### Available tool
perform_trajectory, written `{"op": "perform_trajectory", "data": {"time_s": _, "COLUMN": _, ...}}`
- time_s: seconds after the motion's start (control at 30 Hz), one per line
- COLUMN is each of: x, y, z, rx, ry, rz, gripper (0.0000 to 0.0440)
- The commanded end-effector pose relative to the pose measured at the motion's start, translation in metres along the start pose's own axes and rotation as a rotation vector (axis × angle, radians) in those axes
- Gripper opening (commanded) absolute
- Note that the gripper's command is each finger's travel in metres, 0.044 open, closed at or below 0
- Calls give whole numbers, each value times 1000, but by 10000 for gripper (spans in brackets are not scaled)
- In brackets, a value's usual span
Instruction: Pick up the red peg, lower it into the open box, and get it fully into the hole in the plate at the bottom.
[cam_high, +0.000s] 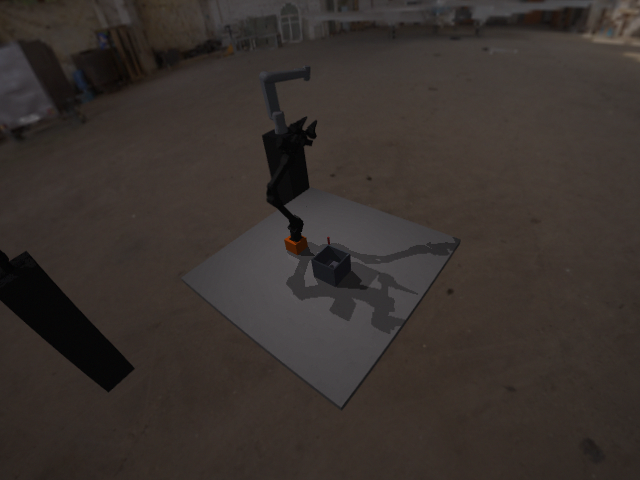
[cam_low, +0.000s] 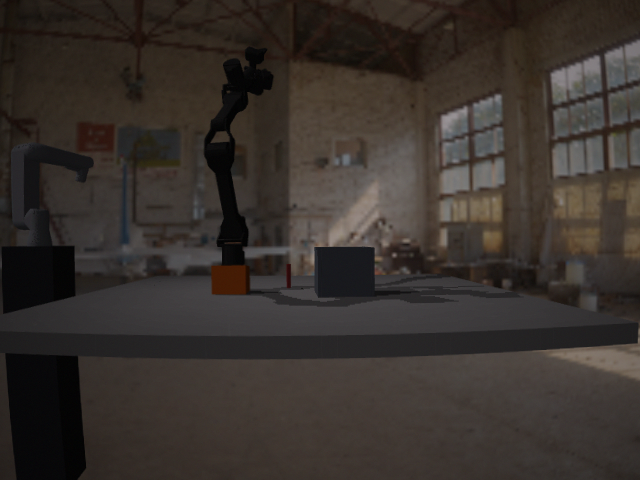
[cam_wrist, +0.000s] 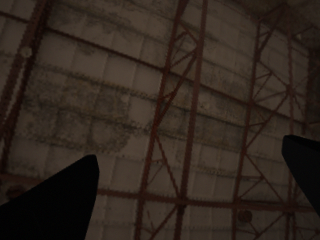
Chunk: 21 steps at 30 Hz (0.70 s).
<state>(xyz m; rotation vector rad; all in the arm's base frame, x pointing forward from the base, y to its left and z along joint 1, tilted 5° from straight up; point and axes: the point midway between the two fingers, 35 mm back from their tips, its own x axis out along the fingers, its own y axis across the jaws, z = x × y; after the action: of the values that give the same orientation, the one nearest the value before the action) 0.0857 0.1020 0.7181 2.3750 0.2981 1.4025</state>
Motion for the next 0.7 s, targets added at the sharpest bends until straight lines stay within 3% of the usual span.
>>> {"op": "perform_trajectory", "data": {"time_s": 0.0, "x": 1, "y": -34, "z": 14, "rx": -98, "ry": -27, "rz": -86, "gripper": 440}}
{"op": "perform_trajectory", "data": {"time_s": 0.3, "x": -5, "y": -110, "z": 65, "rx": -298, "ry": -126, "rz": -303, "gripper": 440}}
{"op": "perform_trajectory", "data": {"time_s": 0.67, "x": -32, "y": -188, "z": 155, "rx": -468, "ry": -300, "rz": -597, "gripper": 440}}
